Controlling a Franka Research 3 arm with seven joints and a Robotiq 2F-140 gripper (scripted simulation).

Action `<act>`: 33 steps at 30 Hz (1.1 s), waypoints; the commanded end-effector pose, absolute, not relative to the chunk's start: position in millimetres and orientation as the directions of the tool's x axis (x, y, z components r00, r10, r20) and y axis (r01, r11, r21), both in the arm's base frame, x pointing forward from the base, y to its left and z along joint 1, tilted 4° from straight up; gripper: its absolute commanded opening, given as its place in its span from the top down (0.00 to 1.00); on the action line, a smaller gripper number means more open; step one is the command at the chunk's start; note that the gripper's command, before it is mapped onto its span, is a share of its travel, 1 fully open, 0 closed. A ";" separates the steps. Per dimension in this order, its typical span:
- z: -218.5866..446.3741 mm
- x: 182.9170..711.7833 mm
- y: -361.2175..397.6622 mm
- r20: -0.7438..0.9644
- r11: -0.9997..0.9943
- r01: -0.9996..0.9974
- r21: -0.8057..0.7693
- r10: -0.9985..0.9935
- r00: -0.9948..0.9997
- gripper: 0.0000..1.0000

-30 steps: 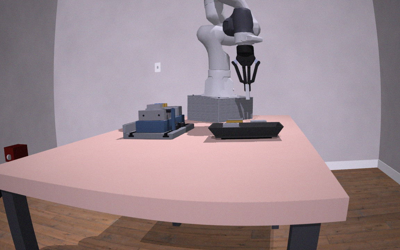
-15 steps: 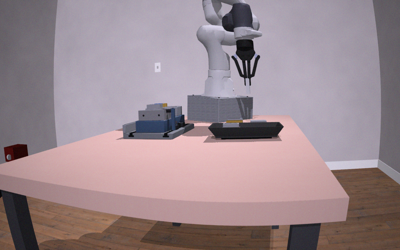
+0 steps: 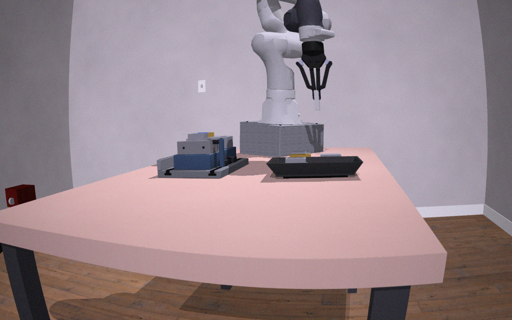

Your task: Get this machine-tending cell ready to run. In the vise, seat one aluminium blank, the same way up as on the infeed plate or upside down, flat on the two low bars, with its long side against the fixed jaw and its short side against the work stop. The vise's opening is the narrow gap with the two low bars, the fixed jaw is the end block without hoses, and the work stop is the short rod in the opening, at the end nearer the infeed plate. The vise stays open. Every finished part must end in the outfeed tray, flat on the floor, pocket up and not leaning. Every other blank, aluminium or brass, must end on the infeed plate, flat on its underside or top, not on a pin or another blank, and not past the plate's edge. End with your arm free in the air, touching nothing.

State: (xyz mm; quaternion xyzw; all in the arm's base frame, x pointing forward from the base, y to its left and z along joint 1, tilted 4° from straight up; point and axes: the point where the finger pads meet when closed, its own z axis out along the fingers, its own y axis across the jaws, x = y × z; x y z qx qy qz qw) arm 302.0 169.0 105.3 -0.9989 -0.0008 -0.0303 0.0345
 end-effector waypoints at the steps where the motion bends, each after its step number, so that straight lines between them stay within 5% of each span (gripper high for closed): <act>1: 109.8 297.1 164.9 0.045 -0.998 -0.001 -0.055 -0.003 0.999 1.00; 13: 114.2 301.1 165.7 0.043 -0.998 -0.001 -0.057 -0.003 0.999 1.00; 24: 122.7 438.3 177.7 0.042 -0.998 0.000 -0.062 -0.003 0.999 1.00; 33: 120.8 457.7 176.6 0.046 -0.998 0.002 -0.056 -0.001 0.999 1.00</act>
